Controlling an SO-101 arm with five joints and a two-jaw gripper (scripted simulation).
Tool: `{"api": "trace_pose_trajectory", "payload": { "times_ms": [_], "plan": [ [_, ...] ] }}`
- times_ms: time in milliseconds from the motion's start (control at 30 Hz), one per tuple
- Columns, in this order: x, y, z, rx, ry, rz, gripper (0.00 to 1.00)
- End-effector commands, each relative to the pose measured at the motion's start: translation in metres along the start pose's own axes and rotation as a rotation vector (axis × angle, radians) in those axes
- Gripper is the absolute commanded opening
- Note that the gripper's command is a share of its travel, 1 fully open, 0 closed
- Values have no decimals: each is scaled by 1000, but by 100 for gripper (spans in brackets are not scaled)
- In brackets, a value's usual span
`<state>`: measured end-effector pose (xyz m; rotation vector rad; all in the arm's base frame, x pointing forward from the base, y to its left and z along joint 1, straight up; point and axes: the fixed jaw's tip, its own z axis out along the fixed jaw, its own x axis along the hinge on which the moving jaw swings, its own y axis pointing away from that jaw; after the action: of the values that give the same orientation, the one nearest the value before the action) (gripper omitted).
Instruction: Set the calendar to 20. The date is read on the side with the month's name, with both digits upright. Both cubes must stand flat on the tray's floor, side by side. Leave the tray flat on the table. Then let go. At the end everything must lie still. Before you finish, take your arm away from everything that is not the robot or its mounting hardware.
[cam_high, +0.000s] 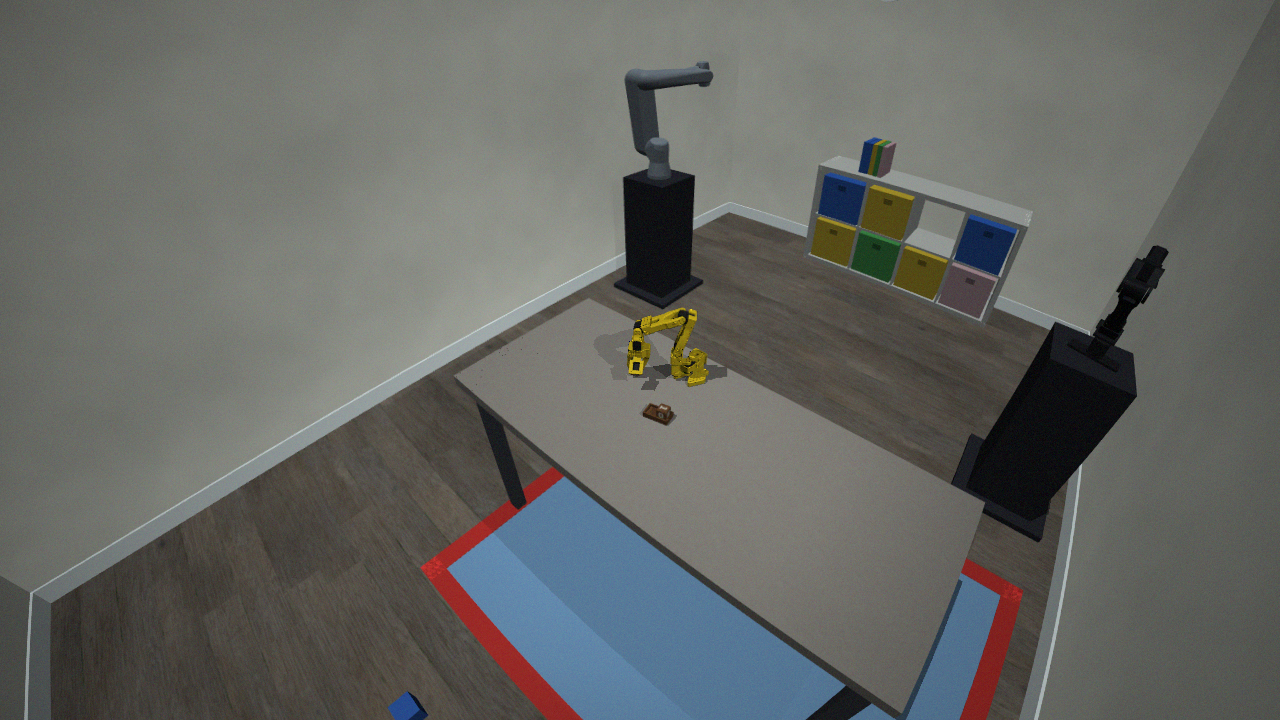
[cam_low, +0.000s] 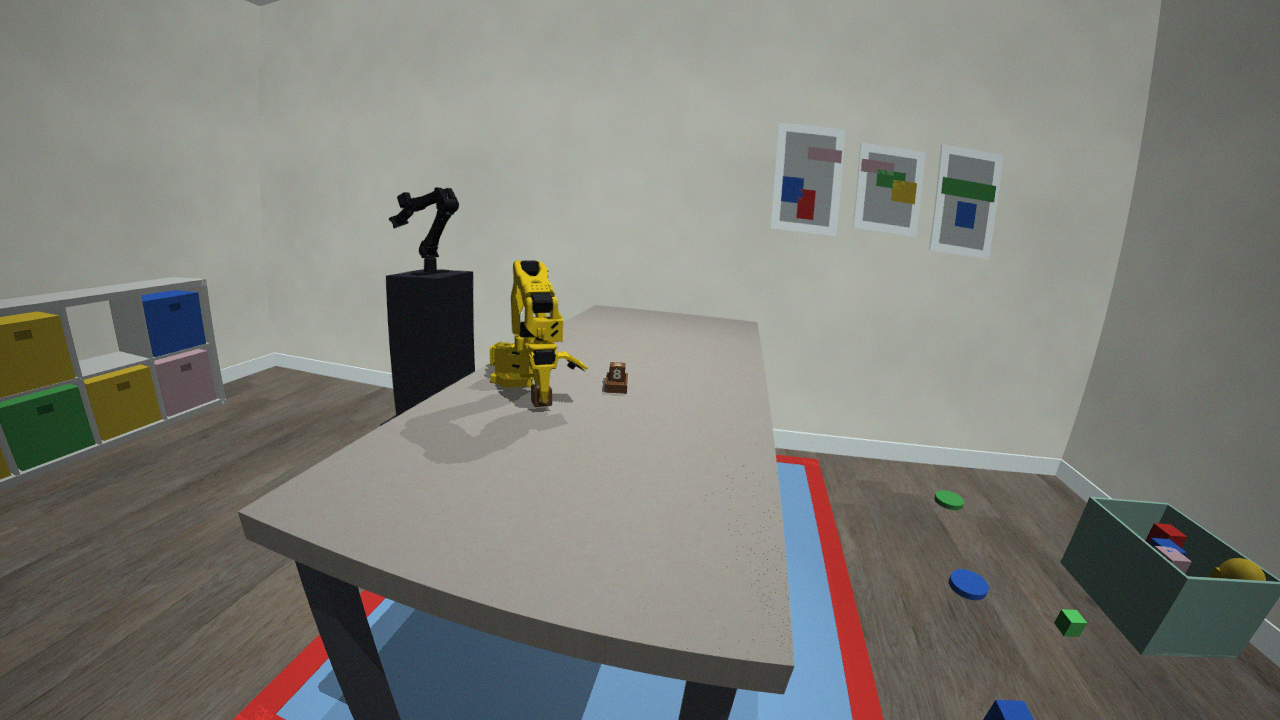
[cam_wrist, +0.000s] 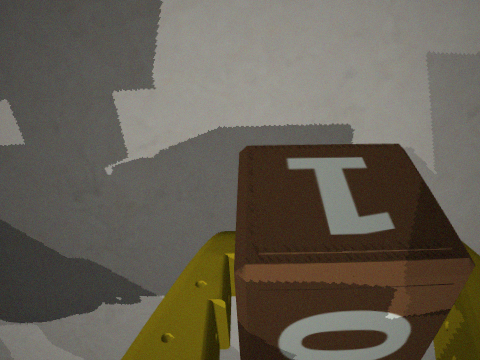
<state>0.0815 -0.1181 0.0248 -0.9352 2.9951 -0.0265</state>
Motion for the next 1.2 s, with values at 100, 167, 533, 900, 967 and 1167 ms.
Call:
{"api": "trace_pose_trajectory", "payload": {
  "times_ms": [100,167,533,900,967,1167],
  "plan": [
    [1,-3,0,24,-1,18,0],
    [1,-3,0,24,-1,18,0],
    [1,-3,5,24,-1,18,0],
    [1,-3,7,24,-1,18,0],
    [1,-3,8,24,-1,18,0],
    [1,-3,9,24,-1,18,0]
  ]
}}
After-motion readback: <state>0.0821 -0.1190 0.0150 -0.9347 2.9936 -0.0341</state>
